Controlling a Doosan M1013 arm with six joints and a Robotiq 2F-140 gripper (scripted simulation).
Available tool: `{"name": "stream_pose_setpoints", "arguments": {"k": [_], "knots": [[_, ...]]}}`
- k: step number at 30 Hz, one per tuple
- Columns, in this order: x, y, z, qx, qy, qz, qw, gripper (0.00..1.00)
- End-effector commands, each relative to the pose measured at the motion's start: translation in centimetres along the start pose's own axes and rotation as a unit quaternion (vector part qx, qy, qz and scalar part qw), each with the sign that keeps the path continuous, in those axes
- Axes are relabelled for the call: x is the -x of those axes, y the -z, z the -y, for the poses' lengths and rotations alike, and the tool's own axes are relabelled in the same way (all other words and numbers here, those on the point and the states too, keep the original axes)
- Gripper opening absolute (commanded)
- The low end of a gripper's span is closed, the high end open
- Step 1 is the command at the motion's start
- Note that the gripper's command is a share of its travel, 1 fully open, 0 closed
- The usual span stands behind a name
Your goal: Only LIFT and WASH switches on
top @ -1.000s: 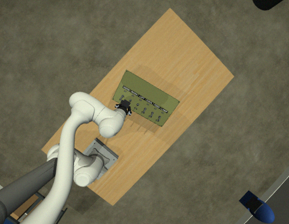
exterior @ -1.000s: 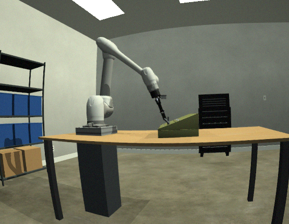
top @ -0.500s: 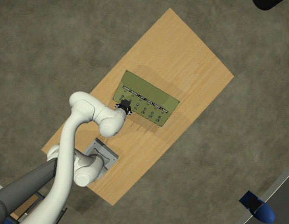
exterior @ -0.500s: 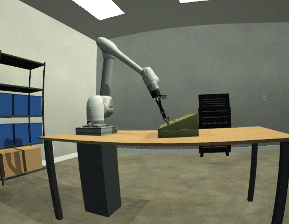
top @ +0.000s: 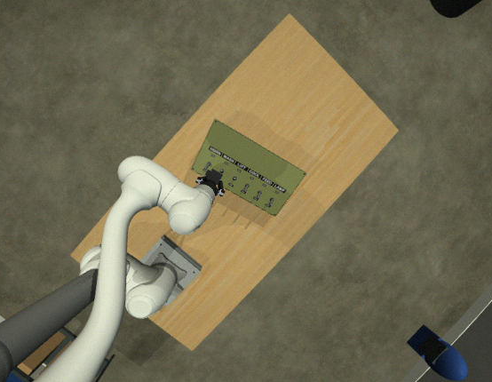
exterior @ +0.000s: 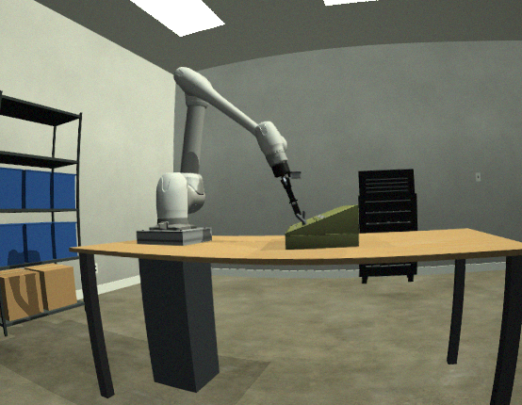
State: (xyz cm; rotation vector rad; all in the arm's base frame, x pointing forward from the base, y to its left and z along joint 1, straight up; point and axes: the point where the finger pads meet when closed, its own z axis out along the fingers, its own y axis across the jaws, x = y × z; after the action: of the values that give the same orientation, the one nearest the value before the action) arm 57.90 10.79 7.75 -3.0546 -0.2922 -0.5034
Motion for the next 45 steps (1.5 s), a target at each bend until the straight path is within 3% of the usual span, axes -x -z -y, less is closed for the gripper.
{"name": "stream_pose_setpoints", "arguments": {"k": [1, 21, 26, 35, 45], "knots": [[0.2, 0.1, 0.0, 0.0, 0.0, -0.001, 1.0, 0.1], [1.2, 0.6, 0.0, 0.0, 0.0, -0.001, 1.0, 0.1], [1.2, 2.6, 0.0, 0.0, 0.0, -0.001, 1.0, 0.1], [1.2, 8.0, 0.0, 0.0, 0.0, -0.001, 1.0, 0.1], [1.2, 10.3, 0.0, 0.0, 0.0, -0.001, 1.0, 0.1]]}}
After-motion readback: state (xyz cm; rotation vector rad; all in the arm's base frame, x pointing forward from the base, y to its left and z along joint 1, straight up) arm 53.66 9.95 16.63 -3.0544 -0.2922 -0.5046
